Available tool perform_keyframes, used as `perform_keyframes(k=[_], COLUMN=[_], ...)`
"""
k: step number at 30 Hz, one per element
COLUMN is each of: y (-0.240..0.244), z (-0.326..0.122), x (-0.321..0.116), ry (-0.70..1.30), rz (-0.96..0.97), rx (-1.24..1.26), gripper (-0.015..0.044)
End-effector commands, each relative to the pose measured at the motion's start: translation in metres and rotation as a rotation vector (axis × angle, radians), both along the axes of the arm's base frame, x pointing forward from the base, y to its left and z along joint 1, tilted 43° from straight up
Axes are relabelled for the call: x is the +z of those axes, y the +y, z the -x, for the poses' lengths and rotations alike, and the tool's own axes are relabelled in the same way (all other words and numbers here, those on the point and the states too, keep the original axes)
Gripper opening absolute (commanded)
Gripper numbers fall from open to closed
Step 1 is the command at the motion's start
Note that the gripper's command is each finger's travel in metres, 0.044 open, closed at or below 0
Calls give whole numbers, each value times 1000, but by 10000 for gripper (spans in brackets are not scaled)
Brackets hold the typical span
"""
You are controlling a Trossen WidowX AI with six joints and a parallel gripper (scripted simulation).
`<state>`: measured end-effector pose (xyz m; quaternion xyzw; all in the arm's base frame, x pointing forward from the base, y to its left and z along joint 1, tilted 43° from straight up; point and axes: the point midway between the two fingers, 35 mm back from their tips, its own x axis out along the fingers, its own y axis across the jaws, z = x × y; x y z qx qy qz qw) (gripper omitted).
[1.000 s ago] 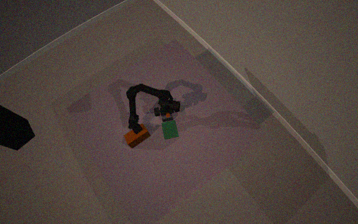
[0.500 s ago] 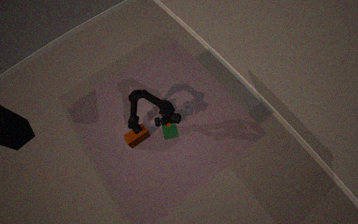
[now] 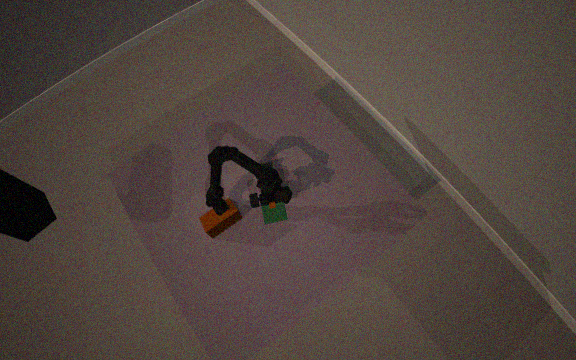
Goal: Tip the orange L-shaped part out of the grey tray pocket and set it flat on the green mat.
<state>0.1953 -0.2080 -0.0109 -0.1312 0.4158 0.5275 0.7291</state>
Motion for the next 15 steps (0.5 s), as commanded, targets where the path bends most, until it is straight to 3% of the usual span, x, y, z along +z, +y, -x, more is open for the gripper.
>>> perform_keyframes(k=[1,15], y=[5,19], z=[0,-2], x=[-5,-21], ry=[3,2], rz=[-2,-2], rx=[1,1], gripper=[0,0])
